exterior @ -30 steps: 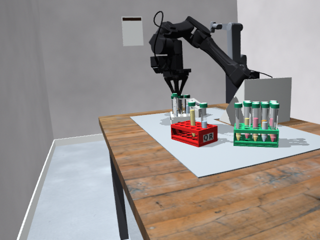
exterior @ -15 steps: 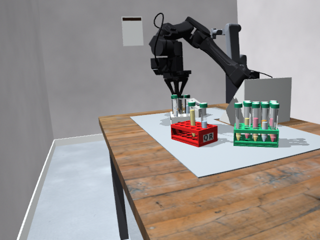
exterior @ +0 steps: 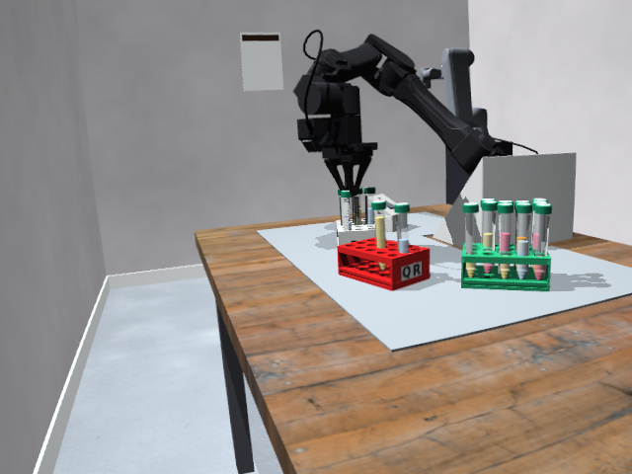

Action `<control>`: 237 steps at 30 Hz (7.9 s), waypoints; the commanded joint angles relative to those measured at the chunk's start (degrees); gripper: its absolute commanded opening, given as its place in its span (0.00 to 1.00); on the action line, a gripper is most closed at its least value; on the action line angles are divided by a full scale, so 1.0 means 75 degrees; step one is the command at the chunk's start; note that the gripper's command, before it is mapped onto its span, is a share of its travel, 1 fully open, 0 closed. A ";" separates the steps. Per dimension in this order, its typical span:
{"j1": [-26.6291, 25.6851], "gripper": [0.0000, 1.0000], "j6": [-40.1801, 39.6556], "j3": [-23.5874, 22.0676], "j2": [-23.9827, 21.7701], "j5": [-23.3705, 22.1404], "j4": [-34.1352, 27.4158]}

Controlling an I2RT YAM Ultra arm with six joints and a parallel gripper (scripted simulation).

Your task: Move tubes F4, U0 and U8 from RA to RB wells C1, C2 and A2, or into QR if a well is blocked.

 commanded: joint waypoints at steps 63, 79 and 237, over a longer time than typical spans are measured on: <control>0.1092 0.30 0.1149 0.1785 0.0193 -0.0440 -0.2229; 0.1166 0.30 0.1221 0.2073 0.0146 -0.0435 -0.2425; 0.2029 0.30 -0.2821 0.3408 0.3746 -0.0780 -0.0812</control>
